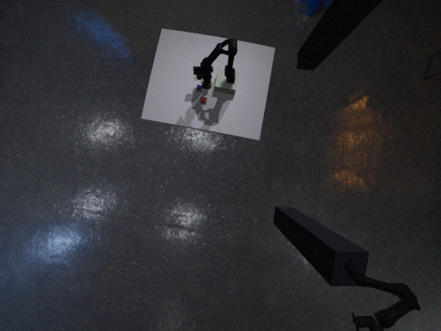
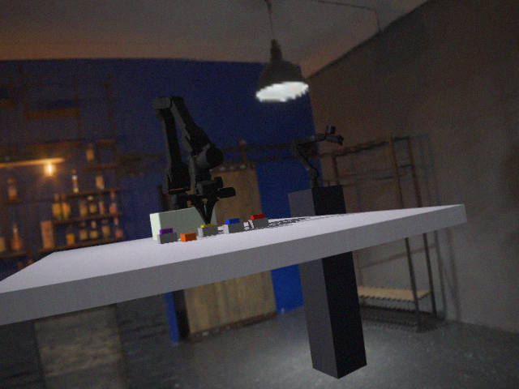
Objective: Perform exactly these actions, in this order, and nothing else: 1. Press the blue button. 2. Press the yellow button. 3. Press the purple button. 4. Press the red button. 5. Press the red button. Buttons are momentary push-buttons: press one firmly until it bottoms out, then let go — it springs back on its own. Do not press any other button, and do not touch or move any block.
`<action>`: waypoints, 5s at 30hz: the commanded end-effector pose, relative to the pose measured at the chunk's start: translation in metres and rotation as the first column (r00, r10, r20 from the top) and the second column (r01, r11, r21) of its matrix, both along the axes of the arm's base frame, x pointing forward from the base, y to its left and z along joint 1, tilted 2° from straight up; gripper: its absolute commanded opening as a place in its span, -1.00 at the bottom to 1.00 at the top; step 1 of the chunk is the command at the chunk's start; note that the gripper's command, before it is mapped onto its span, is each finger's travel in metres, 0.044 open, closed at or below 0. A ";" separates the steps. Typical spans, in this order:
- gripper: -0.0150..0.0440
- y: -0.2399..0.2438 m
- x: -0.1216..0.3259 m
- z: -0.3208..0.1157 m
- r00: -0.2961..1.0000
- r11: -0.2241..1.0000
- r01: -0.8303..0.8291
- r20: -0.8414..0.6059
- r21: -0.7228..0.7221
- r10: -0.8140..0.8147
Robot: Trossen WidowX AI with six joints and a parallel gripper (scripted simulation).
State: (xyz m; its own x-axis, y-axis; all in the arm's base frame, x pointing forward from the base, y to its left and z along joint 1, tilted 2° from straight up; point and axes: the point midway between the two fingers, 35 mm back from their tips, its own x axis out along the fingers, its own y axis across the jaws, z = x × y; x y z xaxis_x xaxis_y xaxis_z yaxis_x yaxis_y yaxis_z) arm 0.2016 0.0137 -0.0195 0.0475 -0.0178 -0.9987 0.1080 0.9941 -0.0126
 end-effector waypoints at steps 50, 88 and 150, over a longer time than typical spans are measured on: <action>-0.42 -0.136 0.014 0.032 1.000 1.000 -0.003 -0.010 -0.016 0.003; -0.42 -0.137 0.015 0.004 1.000 1.000 -0.003 -0.010 -0.016 0.003; -0.42 0.158 0.031 0.032 1.000 1.000 -0.003 -0.008 0.012 0.003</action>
State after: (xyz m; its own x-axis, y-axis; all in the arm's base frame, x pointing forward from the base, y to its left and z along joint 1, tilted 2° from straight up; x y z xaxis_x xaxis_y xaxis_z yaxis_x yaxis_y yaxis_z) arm 0.2305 0.1710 0.0139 0.0273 -0.0093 -0.9996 0.1021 0.9948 -0.0065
